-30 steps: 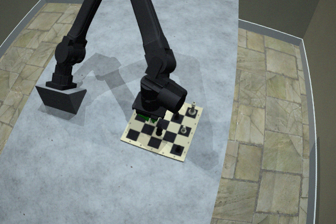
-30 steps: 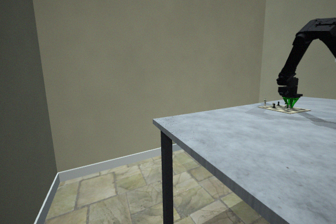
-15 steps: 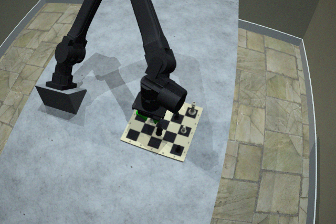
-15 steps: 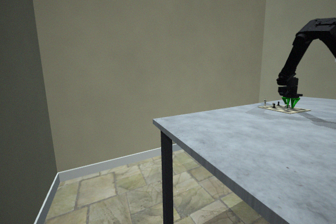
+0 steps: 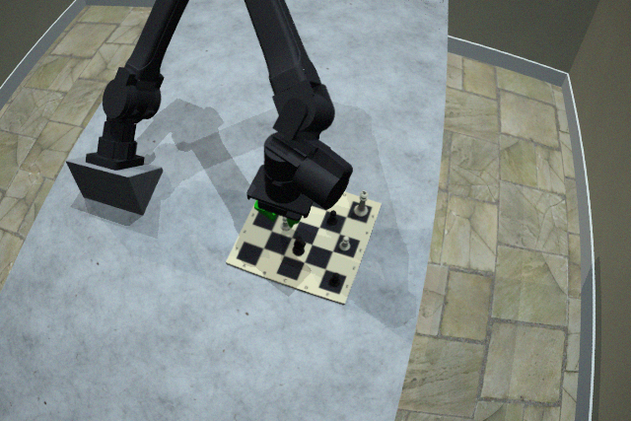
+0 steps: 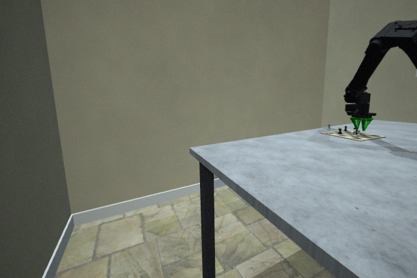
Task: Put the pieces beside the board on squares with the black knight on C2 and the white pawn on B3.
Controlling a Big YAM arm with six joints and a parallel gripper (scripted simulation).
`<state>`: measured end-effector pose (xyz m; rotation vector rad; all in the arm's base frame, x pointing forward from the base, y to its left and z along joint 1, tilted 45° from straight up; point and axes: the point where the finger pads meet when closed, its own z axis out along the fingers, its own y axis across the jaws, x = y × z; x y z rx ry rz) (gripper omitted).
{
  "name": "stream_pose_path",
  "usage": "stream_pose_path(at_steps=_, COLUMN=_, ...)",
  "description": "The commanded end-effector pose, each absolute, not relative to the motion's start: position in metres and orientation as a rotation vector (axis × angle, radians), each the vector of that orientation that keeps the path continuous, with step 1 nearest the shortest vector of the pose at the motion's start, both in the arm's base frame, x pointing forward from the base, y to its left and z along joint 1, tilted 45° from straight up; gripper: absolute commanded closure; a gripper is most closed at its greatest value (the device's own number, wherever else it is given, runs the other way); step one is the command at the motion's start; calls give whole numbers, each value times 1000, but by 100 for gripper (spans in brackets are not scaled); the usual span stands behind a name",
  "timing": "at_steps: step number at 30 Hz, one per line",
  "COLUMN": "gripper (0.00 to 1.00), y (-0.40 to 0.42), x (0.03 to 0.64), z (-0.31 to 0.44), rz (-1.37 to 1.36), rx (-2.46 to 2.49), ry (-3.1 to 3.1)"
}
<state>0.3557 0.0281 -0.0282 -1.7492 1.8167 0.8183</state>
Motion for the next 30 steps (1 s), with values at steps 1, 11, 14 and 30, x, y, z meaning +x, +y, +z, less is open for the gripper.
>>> stream_pose_path(at_steps=1, gripper=67, y=0, x=378, z=0, rz=730, rx=-1744, ry=1793)
stream_pose_path(at_steps=11, gripper=67, y=-34, x=379, z=34, rz=724, rx=-1747, ry=1795)
stream_pose_path(at_steps=14, gripper=67, y=-38, x=379, z=38, rz=723, rx=-1746, ry=1794)
stream_pose_path(at_steps=30, gripper=0, y=-35, x=372, z=31, rz=755, rx=-1734, ry=1808)
